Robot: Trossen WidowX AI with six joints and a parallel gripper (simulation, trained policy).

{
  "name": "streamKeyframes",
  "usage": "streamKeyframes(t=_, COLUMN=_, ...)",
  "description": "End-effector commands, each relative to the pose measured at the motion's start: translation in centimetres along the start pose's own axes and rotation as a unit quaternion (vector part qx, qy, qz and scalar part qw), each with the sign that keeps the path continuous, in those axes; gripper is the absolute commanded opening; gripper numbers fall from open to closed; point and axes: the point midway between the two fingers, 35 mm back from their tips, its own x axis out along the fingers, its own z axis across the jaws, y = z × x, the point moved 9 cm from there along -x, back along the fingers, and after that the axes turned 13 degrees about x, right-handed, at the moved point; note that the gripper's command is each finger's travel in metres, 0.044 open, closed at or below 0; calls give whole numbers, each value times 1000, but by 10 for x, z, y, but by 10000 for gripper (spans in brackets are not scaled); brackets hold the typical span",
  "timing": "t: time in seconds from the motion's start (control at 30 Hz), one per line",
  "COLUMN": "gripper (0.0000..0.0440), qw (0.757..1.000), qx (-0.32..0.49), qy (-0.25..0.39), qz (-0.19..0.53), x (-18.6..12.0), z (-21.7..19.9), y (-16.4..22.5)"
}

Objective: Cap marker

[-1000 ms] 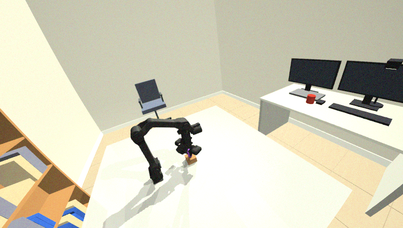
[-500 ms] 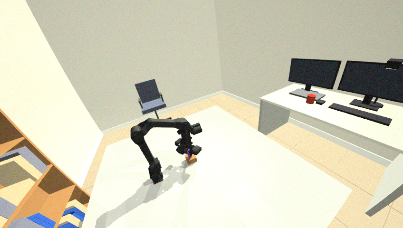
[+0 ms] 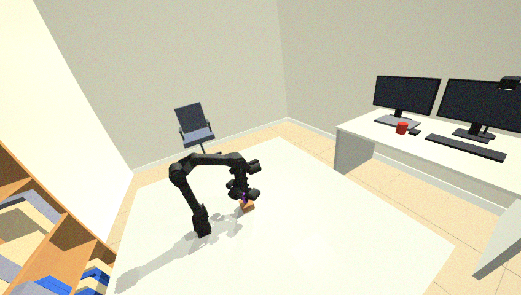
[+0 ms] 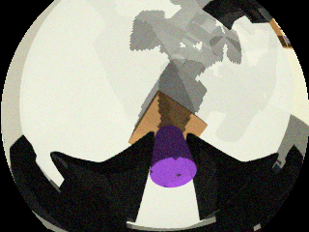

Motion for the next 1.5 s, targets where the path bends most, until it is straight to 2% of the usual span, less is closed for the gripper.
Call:
streamKeyframes(t=0.0, gripper=128, qw=1000, qx=8, qy=-21, qz=-21, x=13, z=9, y=-1)
streamKeyframes(t=0.5, gripper=157, qw=999, qx=-5, qy=-32, qz=-11, x=10, z=9, y=-2)
streamKeyframes(t=0.6, gripper=186, qw=999, qx=-5, qy=-28, qz=-19, x=12, z=8, y=-6)
streamKeyframes(t=0.7, gripper=223, qw=999, qx=-6, qy=-26, qz=-24, x=13, z=7, y=-9)
streamKeyframes(t=0.9, gripper=377, qw=999, qx=-9, qy=-26, qz=-19, x=9, z=4, y=-15)
streamKeyframes(t=1.0, gripper=440, qw=999, qx=-10, qy=-31, qz=-9, x=7, z=4, y=-17)
streamKeyframes(t=1.27, gripper=440, qw=999, qx=-5, qy=-44, qz=31, x=-10, z=3, y=-18)
streamKeyframes(t=1.47, gripper=440, qw=997, qx=-2, qy=-53, qz=57, x=-33, z=2, y=-20)
